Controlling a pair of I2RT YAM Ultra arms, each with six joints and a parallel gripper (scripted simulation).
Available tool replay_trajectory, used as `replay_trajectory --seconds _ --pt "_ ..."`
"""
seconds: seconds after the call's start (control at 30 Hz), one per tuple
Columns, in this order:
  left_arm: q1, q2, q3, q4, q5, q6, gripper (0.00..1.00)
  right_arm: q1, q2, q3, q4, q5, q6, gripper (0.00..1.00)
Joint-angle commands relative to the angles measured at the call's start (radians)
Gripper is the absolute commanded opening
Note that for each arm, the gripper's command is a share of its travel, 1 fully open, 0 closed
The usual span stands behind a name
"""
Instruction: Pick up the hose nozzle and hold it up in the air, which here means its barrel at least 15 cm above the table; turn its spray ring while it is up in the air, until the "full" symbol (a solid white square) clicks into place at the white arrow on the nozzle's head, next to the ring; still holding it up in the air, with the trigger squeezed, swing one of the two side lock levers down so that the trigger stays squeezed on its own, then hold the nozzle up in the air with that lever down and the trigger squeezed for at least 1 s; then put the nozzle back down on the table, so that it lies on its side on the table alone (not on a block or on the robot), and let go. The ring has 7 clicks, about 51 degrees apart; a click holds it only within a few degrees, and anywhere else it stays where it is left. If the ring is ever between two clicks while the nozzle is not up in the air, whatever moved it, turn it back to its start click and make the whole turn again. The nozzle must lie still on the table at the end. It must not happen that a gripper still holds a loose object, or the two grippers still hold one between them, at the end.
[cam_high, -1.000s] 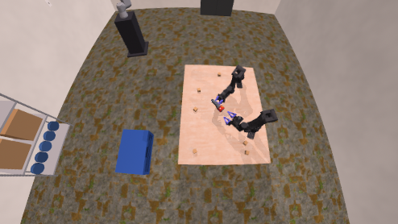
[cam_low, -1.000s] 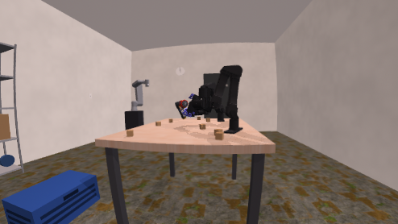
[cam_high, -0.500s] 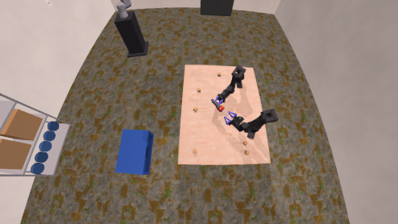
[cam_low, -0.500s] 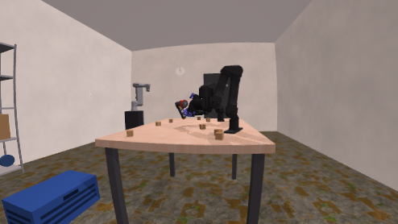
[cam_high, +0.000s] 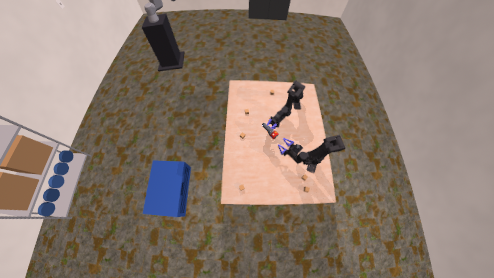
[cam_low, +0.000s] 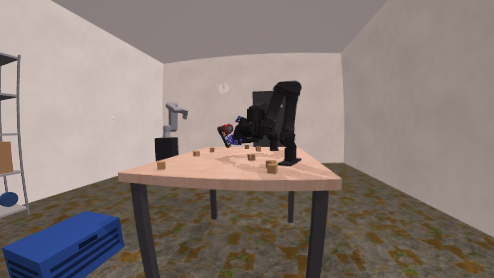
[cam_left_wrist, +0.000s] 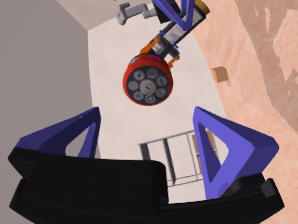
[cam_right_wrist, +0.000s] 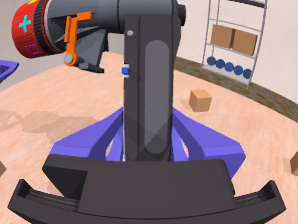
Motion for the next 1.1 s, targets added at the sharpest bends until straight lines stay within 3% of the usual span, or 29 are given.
replay_trajectory --seconds 0.0,0.23,0.27,0.8,1.07 --pt "-0.015 0.004 -0.006 0.0 -0.009 -0.015 0.87 0.005 -0.04 0.029 0.092 -0.001 0.012 0.35" --pt "-0.002 0.017 -0.014 -0.003 -0.01 -0.014 0.87 0.006 -0.04 0.029 0.092 -0.001 0.012 0.35" --pt "-0.002 0.019 -0.016 -0.003 -0.01 -0.014 0.37 0.006 -0.04 0.029 0.092 -0.001 0.012 0.35" --pt "-0.003 -0.028 0.01 0.008 0.001 -0.014 0.37 0.006 -0.04 0.029 0.092 -0.001 0.012 0.35" --pt "-0.021 -0.032 0.085 -0.112 -0.026 -0.075 0.37 0.006 -0.04 0.029 0.092 -0.001 0.012 0.35"
